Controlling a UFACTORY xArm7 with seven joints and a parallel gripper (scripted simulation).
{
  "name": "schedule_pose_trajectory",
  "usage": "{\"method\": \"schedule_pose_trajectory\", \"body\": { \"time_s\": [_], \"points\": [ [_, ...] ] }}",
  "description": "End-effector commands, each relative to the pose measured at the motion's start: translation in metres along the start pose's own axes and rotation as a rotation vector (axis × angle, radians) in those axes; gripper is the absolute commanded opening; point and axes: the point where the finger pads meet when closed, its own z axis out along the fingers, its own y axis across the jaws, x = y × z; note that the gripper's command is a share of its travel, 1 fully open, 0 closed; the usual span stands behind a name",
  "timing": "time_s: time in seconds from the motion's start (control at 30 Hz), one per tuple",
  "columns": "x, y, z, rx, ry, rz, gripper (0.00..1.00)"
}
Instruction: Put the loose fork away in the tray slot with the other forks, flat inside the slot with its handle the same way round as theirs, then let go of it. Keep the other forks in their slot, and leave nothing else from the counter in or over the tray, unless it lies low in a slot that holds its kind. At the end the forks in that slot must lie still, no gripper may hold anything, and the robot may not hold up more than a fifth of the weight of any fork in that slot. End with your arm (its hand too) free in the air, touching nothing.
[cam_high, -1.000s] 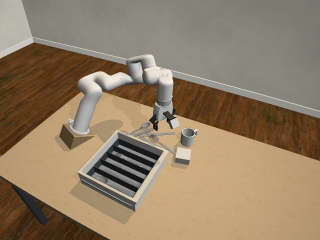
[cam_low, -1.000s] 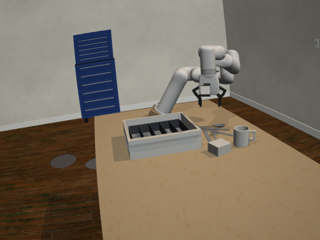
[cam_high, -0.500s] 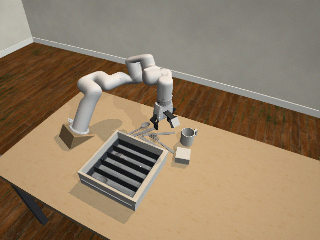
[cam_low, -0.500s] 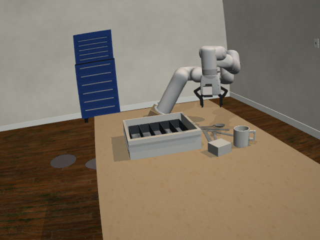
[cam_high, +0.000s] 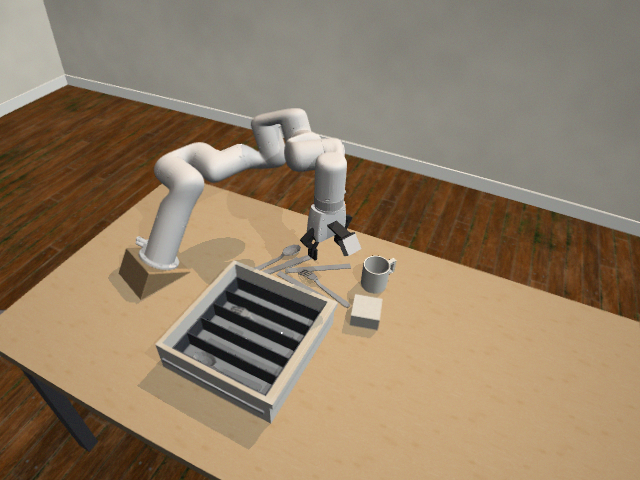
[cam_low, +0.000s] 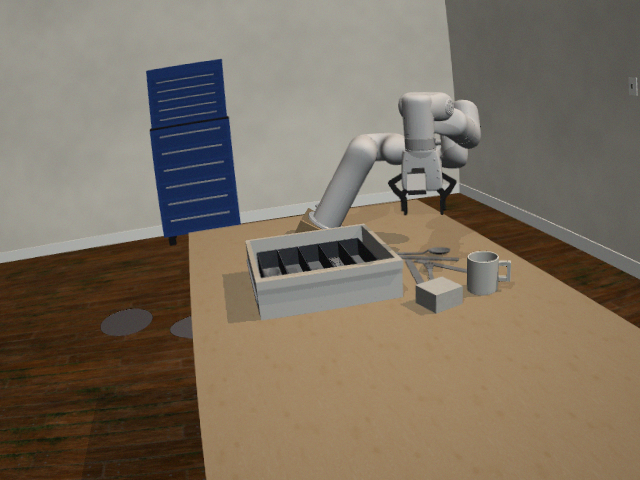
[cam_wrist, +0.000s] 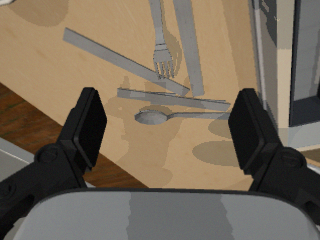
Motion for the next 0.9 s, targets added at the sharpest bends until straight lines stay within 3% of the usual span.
{"method": "schedule_pose_trajectory", "body": {
  "time_s": [0.0, 0.23, 0.57, 0.87],
  "points": [
    [0.000, 0.000, -0.002, 0.001, 0.004, 0.000, 1.00],
    [0.000, 0.000, -0.001, 0.002, 0.004, 0.041, 1.00],
    [-0.002, -0.002, 0.006, 0.006, 0.005, 0.265, 1.00],
    [-0.007, -0.006, 0.021, 0.012, 0.002, 0.696, 1.00]
  ]
}}
